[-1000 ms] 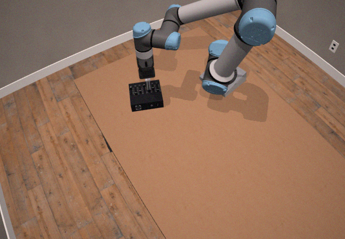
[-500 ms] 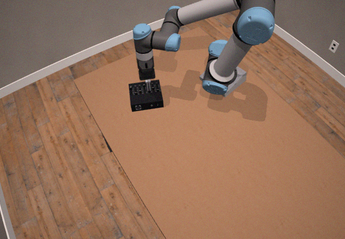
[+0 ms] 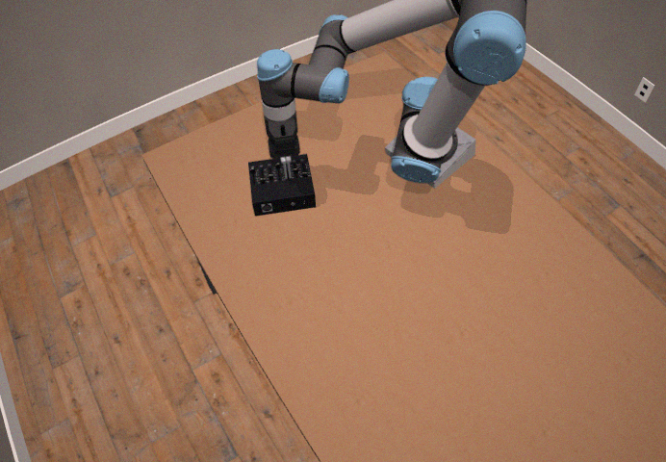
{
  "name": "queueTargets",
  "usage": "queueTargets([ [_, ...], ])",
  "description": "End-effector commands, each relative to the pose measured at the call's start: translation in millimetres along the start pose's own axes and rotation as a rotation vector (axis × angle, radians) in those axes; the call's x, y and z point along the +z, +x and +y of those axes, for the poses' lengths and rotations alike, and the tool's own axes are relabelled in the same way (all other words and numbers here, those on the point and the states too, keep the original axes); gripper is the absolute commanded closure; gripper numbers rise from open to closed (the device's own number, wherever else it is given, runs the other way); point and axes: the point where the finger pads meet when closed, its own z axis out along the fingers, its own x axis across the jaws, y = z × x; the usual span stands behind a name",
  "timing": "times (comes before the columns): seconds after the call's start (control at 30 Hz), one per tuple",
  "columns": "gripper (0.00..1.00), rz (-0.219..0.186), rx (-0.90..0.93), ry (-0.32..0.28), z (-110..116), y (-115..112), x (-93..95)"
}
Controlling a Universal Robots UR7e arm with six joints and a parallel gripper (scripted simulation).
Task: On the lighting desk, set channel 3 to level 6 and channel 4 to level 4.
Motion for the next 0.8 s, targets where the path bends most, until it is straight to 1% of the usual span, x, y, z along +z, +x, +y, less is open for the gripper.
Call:
queueTargets([
  [0.0,1.0,-0.001,-0.001,0.0,-0.7,-0.4,3.4],
  [0.77,1.0,-0.001,-0.001,0.0,-0.8,-0.4,6.3],
])
